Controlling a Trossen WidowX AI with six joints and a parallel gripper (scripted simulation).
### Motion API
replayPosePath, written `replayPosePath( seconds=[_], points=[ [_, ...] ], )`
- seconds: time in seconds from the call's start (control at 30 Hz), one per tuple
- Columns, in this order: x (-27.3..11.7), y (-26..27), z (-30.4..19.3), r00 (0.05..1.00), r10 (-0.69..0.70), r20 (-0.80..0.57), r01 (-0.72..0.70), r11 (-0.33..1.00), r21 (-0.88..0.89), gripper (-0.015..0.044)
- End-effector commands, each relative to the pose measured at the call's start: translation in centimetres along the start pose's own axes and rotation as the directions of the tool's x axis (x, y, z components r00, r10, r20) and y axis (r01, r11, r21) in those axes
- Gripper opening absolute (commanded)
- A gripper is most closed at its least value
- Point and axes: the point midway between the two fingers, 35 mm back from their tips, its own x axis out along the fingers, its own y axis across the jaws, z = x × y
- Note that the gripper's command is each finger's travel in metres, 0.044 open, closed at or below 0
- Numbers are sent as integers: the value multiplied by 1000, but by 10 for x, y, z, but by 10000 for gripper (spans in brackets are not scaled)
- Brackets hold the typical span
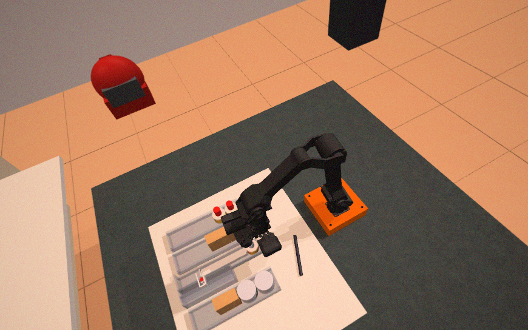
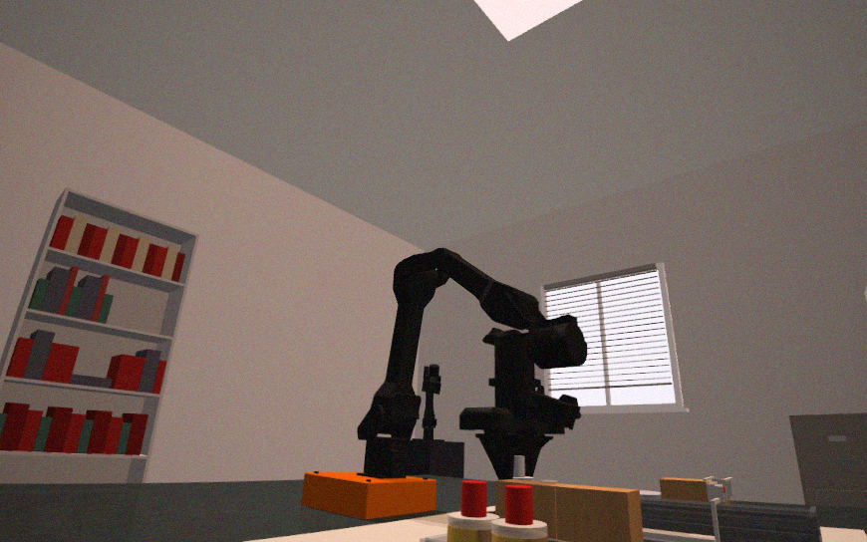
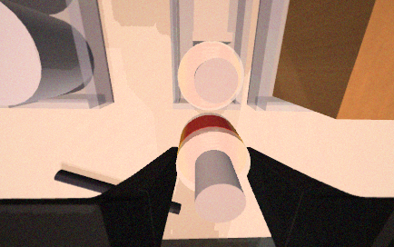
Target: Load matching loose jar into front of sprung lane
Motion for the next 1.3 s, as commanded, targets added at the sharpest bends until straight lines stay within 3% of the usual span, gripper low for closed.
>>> replayPosePath(
  seconds=[0.0,1.27],
  points=[
    [8,1,-2,1000,3,-6,-3,1000,5,0],
    [8,0,16,1000,3,-5,-3,1000,5,0]
  ],
)
